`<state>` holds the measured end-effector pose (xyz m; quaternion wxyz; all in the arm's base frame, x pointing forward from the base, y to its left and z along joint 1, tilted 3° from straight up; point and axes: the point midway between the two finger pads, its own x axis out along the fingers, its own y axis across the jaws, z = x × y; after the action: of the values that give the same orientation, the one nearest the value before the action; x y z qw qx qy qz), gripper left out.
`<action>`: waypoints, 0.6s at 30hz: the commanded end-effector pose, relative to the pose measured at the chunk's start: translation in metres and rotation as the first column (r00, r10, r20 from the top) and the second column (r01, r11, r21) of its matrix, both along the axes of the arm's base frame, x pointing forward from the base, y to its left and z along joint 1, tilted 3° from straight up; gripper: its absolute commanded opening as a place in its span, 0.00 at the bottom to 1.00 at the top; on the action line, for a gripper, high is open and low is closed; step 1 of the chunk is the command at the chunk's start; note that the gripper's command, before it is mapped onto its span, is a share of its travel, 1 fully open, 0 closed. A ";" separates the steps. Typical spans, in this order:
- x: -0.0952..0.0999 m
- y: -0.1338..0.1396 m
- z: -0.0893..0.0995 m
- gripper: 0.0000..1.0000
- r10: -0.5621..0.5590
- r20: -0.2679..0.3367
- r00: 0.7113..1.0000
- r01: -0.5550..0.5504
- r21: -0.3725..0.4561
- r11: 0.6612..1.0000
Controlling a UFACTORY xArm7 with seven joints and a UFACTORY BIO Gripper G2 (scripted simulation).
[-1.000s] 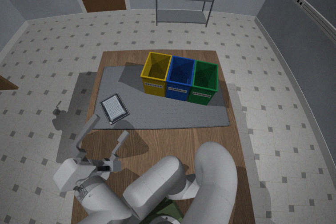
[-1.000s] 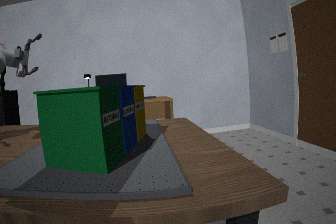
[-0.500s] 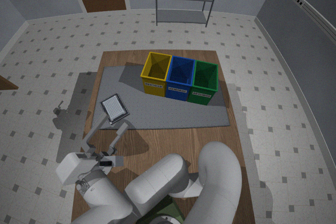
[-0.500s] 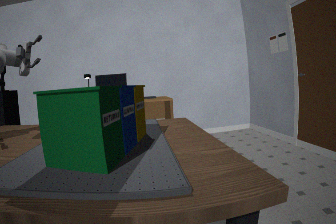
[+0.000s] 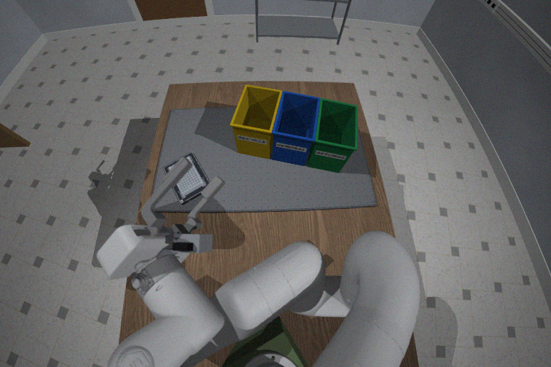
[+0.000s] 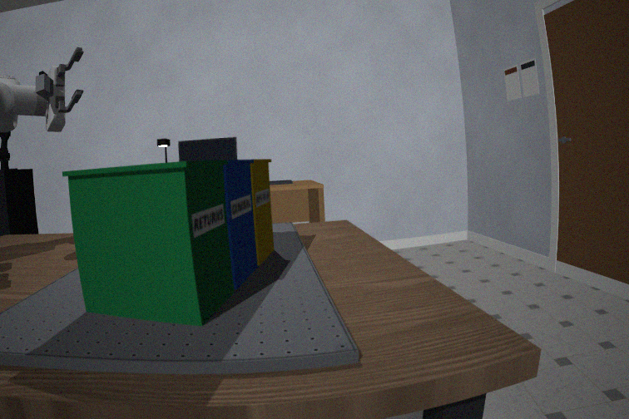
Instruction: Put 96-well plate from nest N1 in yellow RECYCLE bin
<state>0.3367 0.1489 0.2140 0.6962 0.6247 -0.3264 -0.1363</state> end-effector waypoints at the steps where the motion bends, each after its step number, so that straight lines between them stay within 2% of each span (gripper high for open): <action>1: 0.012 -0.009 0.013 0.37 -0.004 0.009 1.000 0.004 0.003 1.000; 2: 0.012 -0.009 0.013 0.37 -0.004 0.009 1.000 0.004 0.003 1.000; 5: 0.019 -0.016 0.024 0.37 -0.057 0.094 0.994 0.057 0.004 0.998; 13: 0.033 -0.032 0.045 0.37 -0.059 0.098 0.993 0.059 0.003 0.998; 15: 0.034 -0.032 0.046 0.37 -0.059 0.098 0.993 0.059 0.003 0.998; 18: 0.039 -0.040 0.057 0.37 -0.105 0.185 0.977 0.108 -0.003 0.994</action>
<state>0.3679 0.1180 0.2567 0.6733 0.6190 -0.3845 -0.1249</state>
